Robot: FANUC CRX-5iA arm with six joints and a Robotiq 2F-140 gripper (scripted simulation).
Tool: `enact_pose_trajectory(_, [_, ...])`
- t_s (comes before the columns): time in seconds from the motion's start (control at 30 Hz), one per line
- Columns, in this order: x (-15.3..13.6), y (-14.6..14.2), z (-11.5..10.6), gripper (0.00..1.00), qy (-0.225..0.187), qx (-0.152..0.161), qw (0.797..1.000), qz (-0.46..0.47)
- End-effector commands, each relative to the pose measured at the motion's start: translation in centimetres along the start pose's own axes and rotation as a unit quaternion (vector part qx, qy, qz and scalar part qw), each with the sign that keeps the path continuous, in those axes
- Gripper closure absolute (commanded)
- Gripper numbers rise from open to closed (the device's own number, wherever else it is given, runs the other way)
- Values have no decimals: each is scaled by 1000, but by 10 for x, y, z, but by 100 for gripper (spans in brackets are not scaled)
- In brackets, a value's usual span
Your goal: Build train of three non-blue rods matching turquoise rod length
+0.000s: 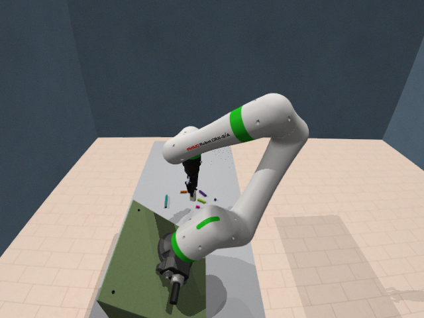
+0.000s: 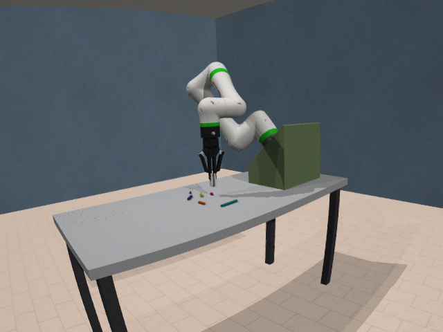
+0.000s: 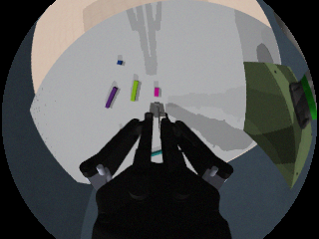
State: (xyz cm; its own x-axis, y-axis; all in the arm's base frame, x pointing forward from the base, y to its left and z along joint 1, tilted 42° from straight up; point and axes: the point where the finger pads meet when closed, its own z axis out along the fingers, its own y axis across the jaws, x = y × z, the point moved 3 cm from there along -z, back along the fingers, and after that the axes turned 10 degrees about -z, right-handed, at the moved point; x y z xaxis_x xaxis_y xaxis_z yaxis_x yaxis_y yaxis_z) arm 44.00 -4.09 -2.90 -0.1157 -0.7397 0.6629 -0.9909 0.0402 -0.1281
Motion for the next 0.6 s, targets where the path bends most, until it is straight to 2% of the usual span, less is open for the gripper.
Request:
enact_pose_trajectory(0.0, [0,-1,15,97,0,1,1000,0])
enact_pose_trajectory(0.27, [0,-1,36,97,0,1,1000,0])
enact_pose_trajectory(0.57, [0,-1,38,97,0,1,1000,0])
